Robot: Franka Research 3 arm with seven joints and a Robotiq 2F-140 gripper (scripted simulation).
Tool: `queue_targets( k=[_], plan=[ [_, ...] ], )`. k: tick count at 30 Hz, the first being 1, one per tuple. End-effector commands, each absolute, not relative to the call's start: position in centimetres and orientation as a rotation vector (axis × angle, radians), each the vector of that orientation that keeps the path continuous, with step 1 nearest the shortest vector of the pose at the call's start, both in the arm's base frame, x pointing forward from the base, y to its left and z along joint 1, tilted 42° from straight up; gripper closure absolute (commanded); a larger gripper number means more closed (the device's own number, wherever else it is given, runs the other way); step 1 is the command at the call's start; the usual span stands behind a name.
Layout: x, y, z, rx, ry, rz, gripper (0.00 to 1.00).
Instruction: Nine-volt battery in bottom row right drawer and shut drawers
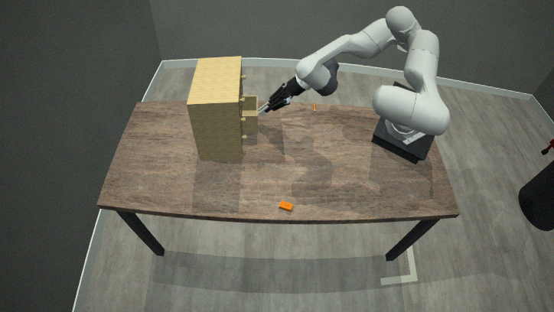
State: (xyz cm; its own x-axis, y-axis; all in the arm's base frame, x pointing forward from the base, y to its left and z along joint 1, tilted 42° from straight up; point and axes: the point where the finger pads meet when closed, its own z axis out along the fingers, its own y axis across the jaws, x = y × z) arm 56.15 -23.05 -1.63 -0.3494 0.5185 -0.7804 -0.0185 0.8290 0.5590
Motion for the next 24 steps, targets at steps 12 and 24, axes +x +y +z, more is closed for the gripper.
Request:
queue_targets(
  k=[12, 24],
  plan=[
    [56.03, -23.03, -1.74, 0.377, 1.858, 0.580, 0.74],
    [55.87, -22.99, -1.81, 0.377, 1.858, 0.580, 0.72]
  ],
)
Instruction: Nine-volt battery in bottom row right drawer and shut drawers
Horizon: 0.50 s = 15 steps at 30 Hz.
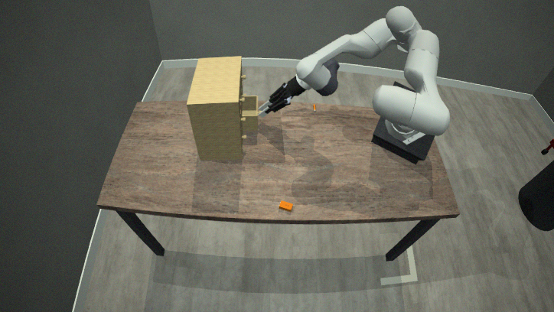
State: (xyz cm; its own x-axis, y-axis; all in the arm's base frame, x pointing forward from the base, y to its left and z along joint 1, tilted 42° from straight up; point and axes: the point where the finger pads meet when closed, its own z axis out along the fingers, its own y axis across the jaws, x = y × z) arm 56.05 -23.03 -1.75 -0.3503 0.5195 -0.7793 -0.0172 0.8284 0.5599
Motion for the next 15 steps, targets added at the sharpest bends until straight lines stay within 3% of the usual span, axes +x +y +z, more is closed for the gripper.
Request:
queue_targets(
  k=[1, 15],
  plan=[
    [55.7, -22.9, -1.9, 0.377, 1.858, 0.580, 0.72],
    [51.6, -21.9, -3.6, 0.380, 1.858, 0.575, 0.72]
  ],
)
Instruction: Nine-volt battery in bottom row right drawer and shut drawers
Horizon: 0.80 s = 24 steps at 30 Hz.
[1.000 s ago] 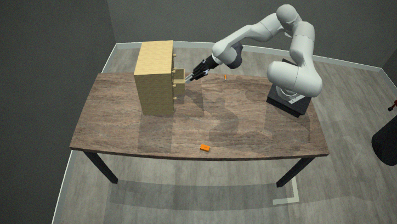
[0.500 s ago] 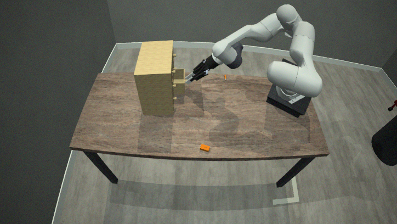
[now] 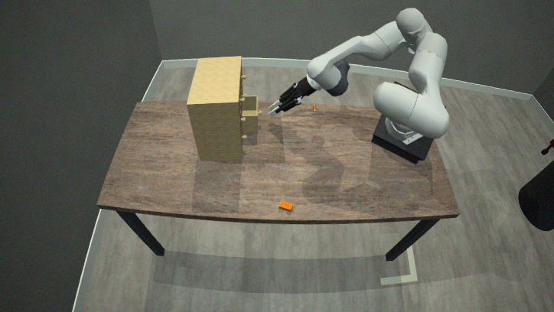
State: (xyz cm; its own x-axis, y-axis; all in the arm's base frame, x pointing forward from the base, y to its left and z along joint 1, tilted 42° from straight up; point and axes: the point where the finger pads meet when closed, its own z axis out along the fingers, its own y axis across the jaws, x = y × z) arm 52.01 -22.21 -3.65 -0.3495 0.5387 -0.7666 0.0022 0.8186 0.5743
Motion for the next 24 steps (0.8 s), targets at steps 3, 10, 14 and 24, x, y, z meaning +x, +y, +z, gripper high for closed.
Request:
queue_targets(
  k=[3, 10, 14, 24],
  plan=[
    [51.5, -21.9, -3.6, 0.380, 1.858, 0.575, 0.72],
    [48.8, -23.0, -2.1, 0.369, 1.830, 0.572, 0.72],
    [46.8, -23.8, -1.1, 0.369, 1.830, 0.572, 0.72],
    [43.2, -25.2, 0.9, 0.369, 1.831, 0.572, 0.72]
  ],
)
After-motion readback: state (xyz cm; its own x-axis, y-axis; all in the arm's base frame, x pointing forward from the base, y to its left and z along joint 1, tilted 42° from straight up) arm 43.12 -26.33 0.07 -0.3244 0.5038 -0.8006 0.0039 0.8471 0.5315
